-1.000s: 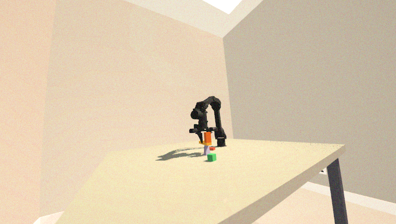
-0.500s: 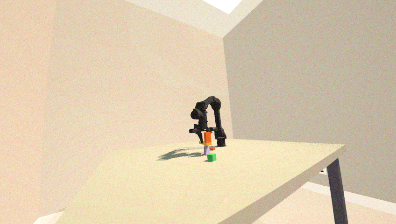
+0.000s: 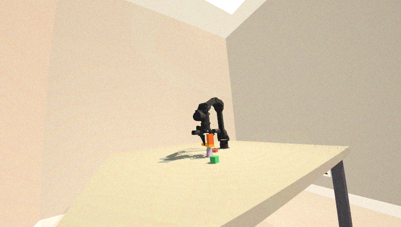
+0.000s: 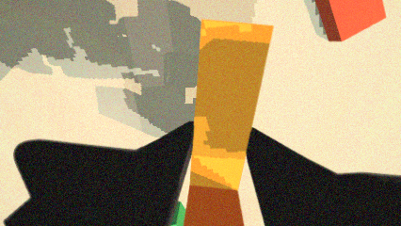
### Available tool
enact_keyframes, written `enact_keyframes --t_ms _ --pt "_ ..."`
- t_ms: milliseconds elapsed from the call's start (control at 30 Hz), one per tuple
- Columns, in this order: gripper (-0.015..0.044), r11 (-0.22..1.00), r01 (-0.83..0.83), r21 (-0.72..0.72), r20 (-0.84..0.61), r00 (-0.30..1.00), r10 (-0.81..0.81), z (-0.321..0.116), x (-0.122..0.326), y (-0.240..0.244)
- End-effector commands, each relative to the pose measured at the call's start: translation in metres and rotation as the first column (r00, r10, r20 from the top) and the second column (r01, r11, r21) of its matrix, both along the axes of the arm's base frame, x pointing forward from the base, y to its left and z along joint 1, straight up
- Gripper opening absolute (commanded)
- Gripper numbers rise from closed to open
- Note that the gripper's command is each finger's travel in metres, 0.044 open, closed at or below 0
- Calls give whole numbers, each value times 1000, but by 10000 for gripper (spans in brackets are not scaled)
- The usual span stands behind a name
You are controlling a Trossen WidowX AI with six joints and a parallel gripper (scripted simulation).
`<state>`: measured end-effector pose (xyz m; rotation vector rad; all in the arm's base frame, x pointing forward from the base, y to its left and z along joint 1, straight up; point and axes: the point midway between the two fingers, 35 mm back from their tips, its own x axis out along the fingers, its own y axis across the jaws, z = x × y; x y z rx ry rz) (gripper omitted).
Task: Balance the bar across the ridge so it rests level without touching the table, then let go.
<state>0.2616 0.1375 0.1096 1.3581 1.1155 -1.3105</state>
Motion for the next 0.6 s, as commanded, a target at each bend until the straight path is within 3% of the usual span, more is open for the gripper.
enact_keyframes --t_ms 0,400,567 --pt "0 1000 0 0 0 1000 0 0 0 0" --pt "0 1000 0 0 0 1000 0 0 0 0" --pt "131 1000 0 0 0 1000 0 0 0 0"
